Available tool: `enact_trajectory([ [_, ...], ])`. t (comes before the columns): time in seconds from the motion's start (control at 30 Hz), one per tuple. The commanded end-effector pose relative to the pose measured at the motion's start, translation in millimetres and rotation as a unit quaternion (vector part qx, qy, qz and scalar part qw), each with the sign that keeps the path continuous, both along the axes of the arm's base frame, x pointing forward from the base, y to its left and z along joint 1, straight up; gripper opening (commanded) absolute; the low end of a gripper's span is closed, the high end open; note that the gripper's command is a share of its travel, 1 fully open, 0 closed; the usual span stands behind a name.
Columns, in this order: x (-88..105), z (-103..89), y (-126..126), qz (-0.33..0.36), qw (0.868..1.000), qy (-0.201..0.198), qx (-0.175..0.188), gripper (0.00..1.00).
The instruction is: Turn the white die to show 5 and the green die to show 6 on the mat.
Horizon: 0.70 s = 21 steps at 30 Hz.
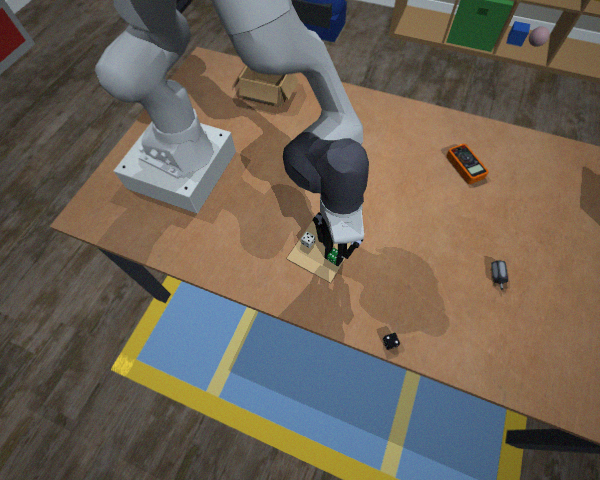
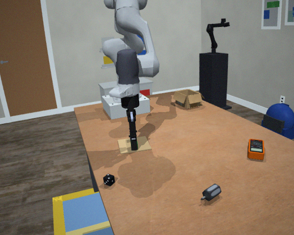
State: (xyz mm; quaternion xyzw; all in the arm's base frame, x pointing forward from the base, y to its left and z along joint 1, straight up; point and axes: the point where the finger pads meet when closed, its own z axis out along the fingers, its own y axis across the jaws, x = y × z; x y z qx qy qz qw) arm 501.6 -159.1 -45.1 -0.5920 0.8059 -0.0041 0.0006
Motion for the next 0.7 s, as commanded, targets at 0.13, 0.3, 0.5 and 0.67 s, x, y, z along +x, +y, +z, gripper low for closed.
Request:
enact_trajectory([
  [0.13, -0.1, -0.7, 0.1, 0.002, 1.0, 0.0, 0.0, 0.24],
  [0.3, -0.1, -0.7, 0.1, 0.002, 1.0, 0.0, 0.0, 0.24],
  [0.5, -0.1, -0.7, 0.1, 0.002, 1.0, 0.0, 0.0, 0.24],
  [0.67, -0.1, -0.7, 0.1, 0.002, 1.0, 0.0, 0.0, 0.26],
])
